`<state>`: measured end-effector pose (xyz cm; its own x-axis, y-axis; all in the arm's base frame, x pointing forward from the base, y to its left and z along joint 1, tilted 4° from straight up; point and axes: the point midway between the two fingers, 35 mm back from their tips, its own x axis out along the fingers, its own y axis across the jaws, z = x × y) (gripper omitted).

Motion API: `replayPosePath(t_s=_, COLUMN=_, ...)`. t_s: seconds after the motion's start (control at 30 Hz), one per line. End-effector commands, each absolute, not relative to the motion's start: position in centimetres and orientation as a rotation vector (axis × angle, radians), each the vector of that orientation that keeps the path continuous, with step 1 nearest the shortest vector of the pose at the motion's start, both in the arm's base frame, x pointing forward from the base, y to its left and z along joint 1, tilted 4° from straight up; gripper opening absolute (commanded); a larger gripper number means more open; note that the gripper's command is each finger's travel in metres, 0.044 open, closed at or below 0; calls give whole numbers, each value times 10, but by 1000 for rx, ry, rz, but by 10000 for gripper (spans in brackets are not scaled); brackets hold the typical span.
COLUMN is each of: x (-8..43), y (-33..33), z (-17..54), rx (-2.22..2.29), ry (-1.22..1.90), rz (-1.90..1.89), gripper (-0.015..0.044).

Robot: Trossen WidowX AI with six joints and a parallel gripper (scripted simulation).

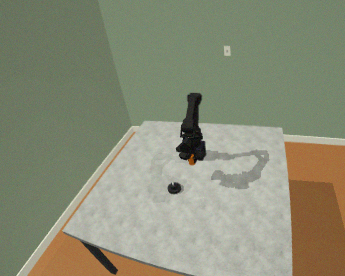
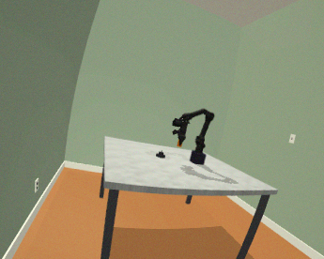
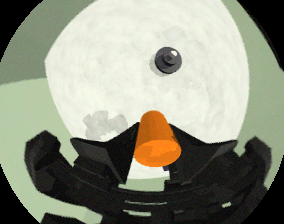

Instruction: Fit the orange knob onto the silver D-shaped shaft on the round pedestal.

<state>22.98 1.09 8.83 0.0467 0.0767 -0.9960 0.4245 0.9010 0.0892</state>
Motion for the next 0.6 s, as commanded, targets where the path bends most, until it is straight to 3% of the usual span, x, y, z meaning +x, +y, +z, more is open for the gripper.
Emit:
replayPosePath(t_s=0.0, x=230, y=11, z=91, rx=426, ry=1509, rz=-260, gripper=0)
replayPosePath(t_s=0.57, x=244, y=22, z=127, rx=696, ry=1397, rz=35, gripper=0)
